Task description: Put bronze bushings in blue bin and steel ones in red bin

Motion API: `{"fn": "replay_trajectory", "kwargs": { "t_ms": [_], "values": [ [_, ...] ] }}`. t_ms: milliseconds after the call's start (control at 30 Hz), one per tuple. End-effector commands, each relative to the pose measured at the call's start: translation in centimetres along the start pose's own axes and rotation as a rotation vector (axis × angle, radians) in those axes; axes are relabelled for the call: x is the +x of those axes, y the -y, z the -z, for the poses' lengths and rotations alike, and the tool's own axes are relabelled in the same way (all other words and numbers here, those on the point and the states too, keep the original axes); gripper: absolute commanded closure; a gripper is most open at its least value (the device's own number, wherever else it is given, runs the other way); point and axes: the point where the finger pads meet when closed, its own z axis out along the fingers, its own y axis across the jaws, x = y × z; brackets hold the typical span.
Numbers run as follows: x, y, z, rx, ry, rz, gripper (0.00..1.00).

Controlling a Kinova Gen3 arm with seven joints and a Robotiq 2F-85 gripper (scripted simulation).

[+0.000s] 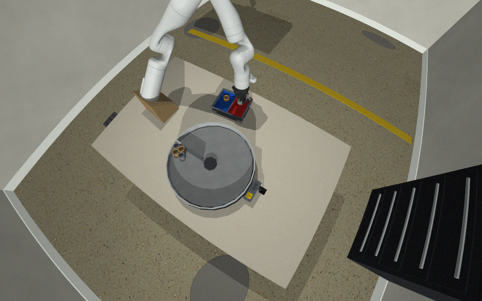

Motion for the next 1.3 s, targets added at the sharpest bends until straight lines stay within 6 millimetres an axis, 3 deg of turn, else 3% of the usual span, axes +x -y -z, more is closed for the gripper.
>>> {"fn": "replay_trajectory", "kwargs": {
  "t_ms": [0, 1267],
  "values": [
    [0.1, 0.2, -0.2, 0.005, -0.001, 0.001, 1.0],
    [0.1, 0.2, -1.8, 0.005, -0.001, 0.001, 1.0]
  ]
}}
